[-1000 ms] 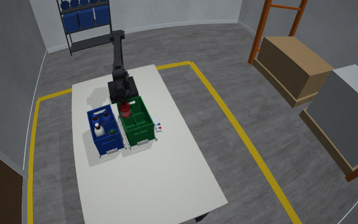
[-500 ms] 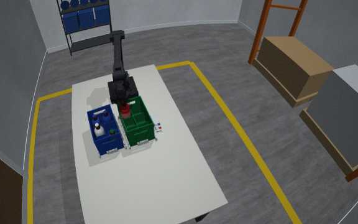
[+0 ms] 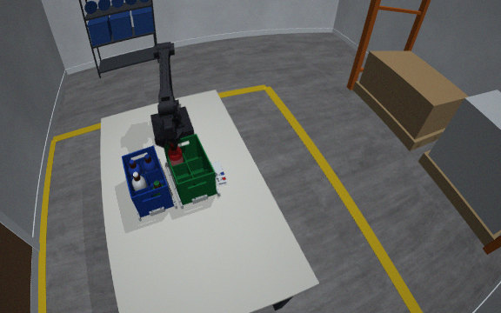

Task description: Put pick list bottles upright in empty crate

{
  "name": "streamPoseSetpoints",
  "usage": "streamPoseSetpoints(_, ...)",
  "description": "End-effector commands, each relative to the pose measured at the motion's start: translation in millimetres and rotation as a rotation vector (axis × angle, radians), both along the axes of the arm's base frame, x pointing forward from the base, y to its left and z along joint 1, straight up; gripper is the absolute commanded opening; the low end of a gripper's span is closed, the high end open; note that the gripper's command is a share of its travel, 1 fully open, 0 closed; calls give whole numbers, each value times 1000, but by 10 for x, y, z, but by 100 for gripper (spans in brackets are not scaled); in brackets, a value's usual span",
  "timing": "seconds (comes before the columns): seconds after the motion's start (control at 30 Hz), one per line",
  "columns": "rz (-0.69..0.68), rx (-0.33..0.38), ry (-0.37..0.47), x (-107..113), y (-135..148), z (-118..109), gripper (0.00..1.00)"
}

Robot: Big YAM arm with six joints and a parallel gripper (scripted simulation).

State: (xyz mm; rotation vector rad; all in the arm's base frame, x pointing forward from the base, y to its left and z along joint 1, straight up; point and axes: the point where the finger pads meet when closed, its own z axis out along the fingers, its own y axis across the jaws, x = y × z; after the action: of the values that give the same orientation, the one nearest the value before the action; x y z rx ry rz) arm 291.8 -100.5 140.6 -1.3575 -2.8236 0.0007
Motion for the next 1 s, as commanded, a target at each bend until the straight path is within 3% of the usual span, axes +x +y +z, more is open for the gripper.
streamPoseSetpoints(0.0, -1, -17, -50, 88, -21, 108, 0)
streamPoseSetpoints(0.07, -1, -23, -67, 175, -48, 162, 0)
streamPoseSetpoints(0.17, -1, -14, -36, 84, -24, 15, 0)
streamPoseSetpoints(0.33, -1, -27, -76, 190, -55, 130, 0)
streamPoseSetpoints(0.43, 0, -14, -40, 120, -39, 37, 0)
streamPoseSetpoints(0.5, -1, -20, -61, 150, -32, 113, 0)
streamPoseSetpoints(0.97, 0, -19, -57, 132, -14, 62, 0)
